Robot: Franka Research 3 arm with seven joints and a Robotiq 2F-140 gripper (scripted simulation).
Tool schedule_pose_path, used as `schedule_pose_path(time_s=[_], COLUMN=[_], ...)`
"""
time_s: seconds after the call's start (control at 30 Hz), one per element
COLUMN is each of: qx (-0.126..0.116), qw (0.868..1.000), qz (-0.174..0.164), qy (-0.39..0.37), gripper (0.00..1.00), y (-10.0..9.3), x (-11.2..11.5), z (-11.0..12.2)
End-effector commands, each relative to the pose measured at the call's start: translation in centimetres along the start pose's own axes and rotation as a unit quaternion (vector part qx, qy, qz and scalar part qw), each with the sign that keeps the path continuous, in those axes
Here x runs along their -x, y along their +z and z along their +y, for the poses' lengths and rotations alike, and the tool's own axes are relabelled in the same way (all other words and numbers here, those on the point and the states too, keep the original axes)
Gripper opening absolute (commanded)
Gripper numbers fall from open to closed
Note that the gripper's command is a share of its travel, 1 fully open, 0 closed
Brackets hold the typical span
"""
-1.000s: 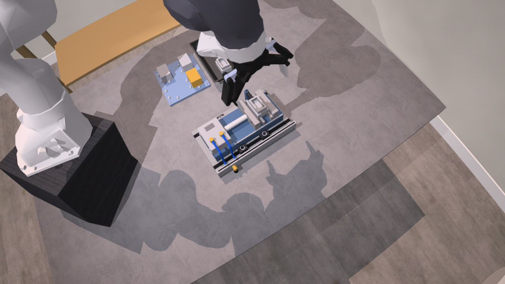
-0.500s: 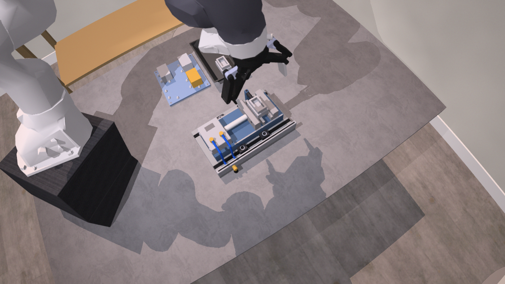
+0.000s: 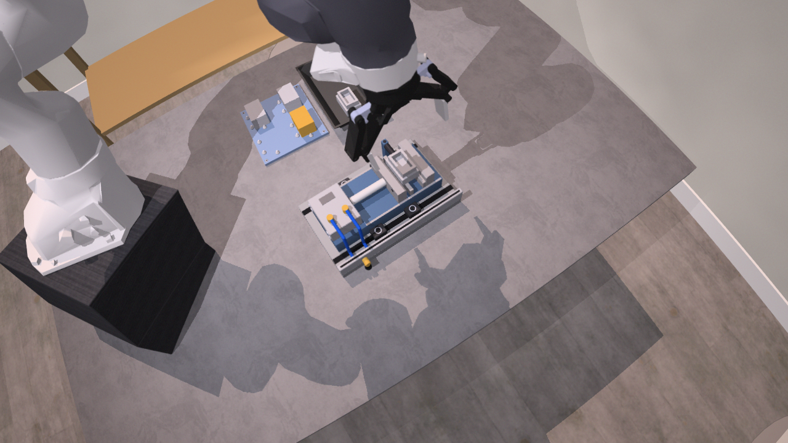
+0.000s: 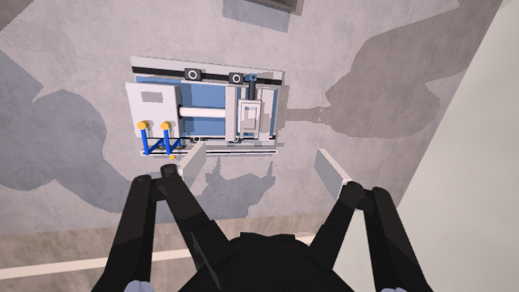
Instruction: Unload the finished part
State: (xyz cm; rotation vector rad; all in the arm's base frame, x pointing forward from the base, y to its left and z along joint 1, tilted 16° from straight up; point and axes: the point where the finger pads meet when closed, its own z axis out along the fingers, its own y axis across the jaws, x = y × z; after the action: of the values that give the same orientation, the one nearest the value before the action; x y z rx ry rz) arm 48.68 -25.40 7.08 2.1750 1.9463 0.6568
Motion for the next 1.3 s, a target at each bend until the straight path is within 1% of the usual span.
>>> schedule_pose_path(time_s=[0.0,0.07,0.1,0.9,0.93,1.27], qx=[-0.001,-0.001,-0.018,-0.018,-0.033,-0.033], qw=[1.0,1.0,1.0,1.0,0.999,0.999], qz=[-0.001,-0.001,-0.006,-0.006,-0.01,-0.01], qy=[0.004,0.004,0.004,0.004,0.004,0.004], gripper=[1.0,1.0,1.0,1.0,1.0,1.0], y=[-0.11,-0.11,0.15,0.15,0.4,0.4], x=[-0.02,-0.02,-0.43,-0.43,-0.85,-0.85], z=[0.13,0.13,0.11,0.11,0.13,0.13])
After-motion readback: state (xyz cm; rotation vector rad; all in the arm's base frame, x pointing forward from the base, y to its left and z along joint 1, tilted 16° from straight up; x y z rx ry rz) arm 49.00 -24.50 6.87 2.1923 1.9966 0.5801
